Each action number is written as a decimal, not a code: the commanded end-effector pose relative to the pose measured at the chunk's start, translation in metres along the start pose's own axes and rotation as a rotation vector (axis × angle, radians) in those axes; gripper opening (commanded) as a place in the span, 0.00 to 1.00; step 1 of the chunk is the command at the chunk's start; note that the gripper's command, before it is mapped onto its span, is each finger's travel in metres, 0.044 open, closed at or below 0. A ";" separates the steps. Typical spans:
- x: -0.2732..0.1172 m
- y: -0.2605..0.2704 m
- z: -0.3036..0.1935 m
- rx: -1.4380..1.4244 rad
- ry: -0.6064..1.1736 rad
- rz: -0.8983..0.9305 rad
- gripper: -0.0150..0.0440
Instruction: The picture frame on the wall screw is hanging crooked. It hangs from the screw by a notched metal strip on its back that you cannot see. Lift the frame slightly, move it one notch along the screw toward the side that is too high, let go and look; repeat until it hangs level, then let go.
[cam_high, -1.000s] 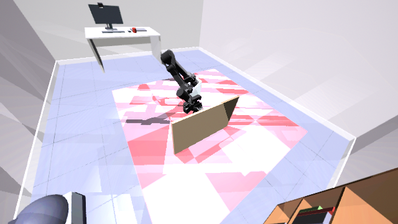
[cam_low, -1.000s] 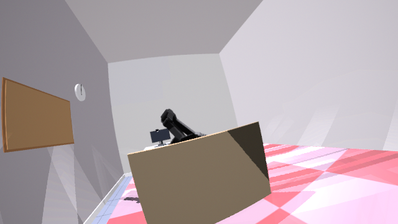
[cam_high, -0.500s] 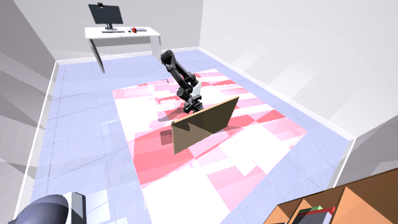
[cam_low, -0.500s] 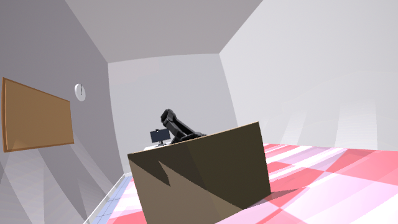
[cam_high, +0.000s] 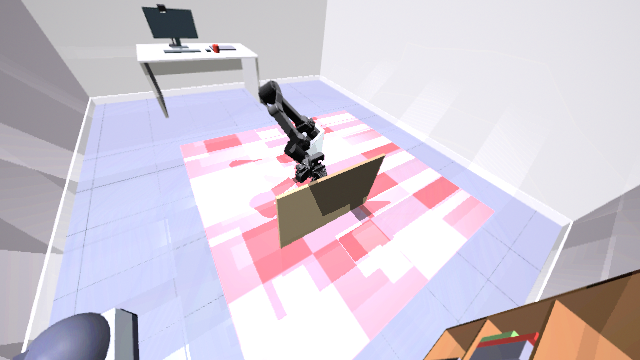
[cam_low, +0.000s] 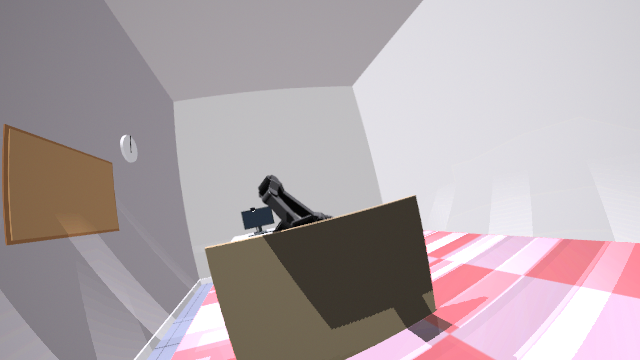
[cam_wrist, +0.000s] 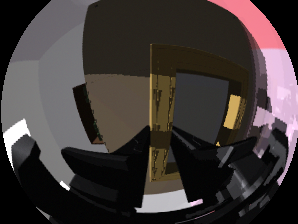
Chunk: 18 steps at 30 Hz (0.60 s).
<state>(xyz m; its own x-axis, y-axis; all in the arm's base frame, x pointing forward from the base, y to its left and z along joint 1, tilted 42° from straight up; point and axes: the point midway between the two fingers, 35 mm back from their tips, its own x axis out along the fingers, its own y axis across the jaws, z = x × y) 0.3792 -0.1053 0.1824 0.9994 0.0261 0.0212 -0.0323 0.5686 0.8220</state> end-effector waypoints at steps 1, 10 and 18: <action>0.000 0.002 -0.001 -0.009 0.004 0.013 0.25; 0.001 -0.001 -0.001 -0.009 0.004 0.013 0.25; 0.001 -0.004 0.000 -0.001 -0.002 0.001 0.25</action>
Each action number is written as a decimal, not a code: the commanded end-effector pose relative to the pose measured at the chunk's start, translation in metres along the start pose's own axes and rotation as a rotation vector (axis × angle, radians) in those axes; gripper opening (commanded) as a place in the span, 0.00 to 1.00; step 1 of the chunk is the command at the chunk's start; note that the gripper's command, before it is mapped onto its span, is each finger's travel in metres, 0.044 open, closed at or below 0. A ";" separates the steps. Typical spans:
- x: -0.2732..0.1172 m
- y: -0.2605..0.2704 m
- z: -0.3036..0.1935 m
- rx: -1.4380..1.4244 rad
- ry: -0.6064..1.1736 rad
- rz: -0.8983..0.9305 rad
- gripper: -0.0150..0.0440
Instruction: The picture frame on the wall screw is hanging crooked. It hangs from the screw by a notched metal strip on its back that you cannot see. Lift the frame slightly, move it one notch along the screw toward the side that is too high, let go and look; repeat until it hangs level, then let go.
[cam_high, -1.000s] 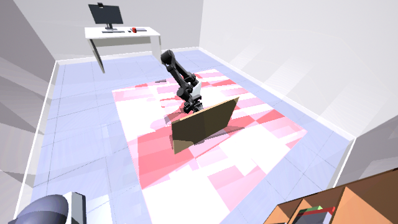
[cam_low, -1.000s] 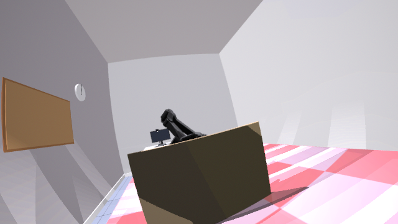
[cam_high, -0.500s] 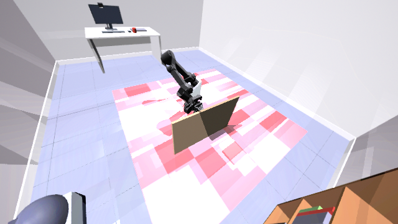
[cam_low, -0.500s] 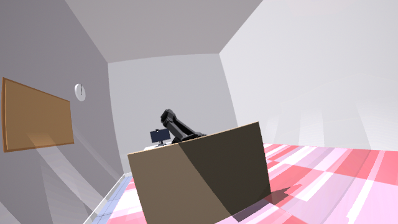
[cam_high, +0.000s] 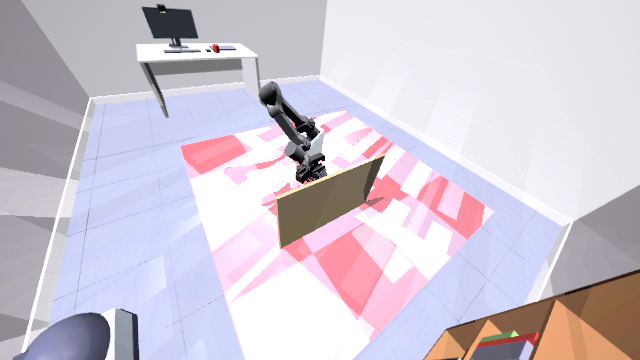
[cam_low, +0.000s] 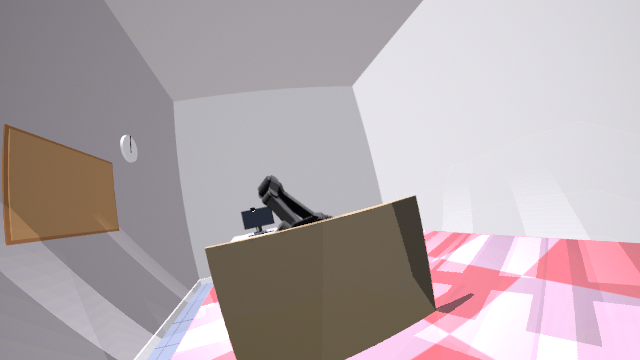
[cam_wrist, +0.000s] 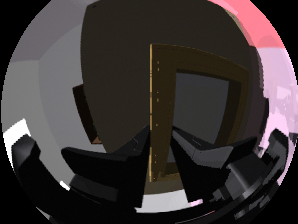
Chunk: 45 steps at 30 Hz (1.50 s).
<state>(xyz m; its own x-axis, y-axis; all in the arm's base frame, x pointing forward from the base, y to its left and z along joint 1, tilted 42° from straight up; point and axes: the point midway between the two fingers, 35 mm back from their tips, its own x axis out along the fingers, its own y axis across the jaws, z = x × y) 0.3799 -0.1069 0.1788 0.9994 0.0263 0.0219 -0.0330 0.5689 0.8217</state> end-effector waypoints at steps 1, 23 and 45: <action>0.000 0.000 0.000 0.000 -0.001 0.000 0.25; 0.000 0.000 0.000 -0.088 0.000 -0.001 0.25; 0.000 0.000 -0.001 -0.133 0.003 0.001 0.69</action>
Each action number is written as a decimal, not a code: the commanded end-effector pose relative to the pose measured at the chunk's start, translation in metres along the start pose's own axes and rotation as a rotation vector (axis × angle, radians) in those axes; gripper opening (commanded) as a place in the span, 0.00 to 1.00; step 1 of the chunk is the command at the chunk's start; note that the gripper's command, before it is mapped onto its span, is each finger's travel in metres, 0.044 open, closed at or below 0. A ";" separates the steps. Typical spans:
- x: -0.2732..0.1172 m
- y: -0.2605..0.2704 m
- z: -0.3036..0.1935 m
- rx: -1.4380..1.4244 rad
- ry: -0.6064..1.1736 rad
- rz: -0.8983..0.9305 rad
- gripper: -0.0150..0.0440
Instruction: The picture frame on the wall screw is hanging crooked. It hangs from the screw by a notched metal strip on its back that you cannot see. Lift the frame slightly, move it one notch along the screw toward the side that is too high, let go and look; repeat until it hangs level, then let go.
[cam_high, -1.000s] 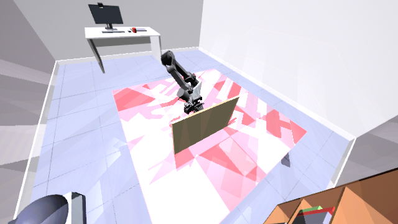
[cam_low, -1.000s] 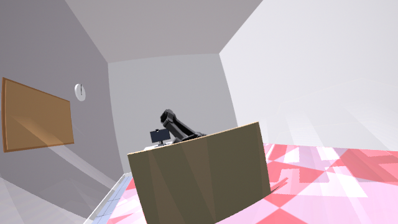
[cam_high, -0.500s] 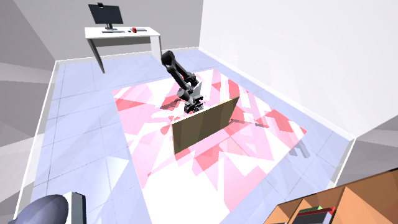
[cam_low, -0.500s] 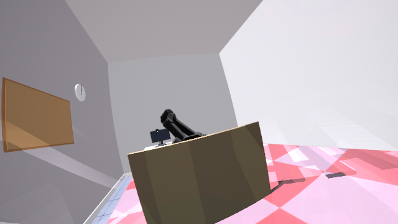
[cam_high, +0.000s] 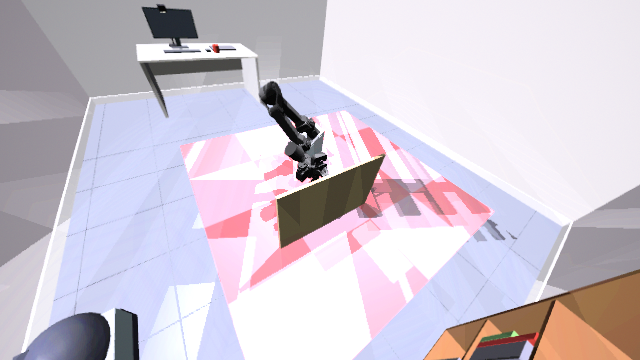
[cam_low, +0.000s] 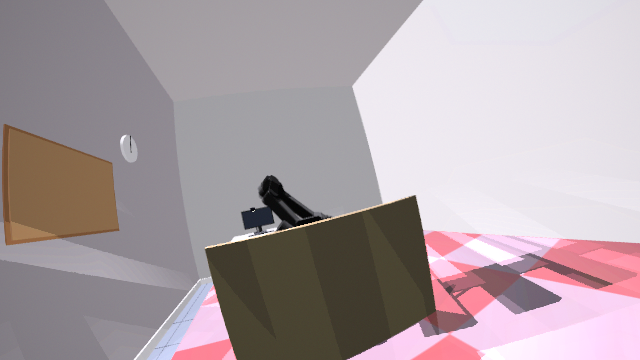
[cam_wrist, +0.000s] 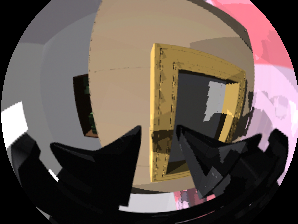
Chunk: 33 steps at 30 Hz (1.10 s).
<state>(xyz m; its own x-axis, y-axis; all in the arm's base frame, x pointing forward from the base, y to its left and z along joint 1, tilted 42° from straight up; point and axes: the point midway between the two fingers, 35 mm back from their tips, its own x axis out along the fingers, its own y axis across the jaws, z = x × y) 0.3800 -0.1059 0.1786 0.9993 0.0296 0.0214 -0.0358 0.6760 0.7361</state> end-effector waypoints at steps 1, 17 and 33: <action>0.000 0.000 0.000 0.004 0.000 0.000 0.69; -0.096 -0.006 0.006 0.115 -0.005 -0.001 0.69; -0.192 0.030 0.018 0.274 0.009 -0.001 0.69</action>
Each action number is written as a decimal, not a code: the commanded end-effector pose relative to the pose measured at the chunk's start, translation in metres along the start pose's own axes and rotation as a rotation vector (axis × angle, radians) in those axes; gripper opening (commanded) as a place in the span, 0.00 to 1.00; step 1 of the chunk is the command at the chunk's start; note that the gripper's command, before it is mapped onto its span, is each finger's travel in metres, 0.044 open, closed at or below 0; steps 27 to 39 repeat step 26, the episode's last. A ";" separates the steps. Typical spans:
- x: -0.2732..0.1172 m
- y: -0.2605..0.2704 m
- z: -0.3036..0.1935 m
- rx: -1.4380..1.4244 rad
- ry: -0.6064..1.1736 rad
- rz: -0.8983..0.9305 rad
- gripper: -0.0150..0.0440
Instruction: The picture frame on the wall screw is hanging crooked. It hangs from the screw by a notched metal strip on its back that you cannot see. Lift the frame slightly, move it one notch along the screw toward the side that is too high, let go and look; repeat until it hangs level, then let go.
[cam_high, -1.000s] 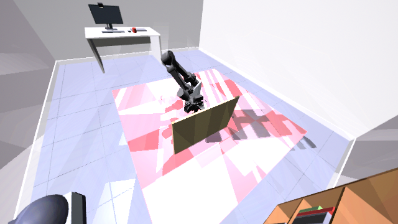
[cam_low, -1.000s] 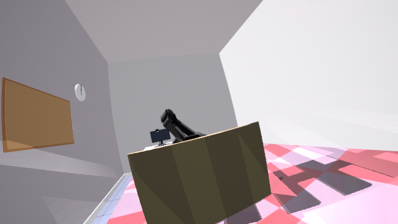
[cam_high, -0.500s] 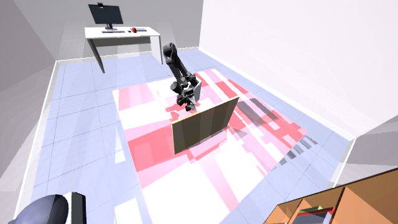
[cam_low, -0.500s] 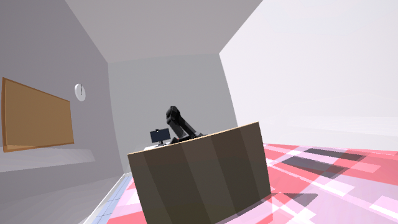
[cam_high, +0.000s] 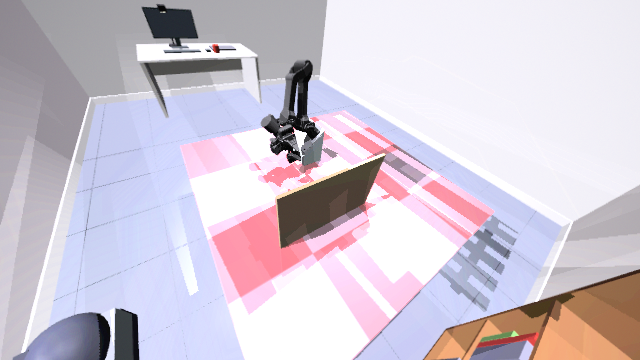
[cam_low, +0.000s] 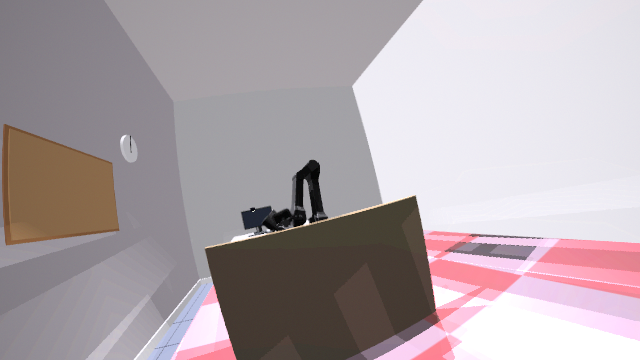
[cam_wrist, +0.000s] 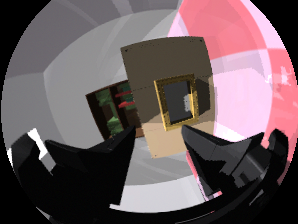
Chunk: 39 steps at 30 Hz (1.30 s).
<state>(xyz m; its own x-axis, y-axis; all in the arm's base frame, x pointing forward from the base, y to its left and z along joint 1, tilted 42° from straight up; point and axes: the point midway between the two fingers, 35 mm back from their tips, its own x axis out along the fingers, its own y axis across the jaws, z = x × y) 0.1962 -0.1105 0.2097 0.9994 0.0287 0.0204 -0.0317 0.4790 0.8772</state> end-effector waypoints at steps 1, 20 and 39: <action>-0.009 0.003 -0.006 0.031 0.009 -0.001 0.69; -0.009 0.003 -0.006 0.031 0.009 0.000 0.69; -0.009 0.003 -0.006 0.031 0.009 0.000 0.69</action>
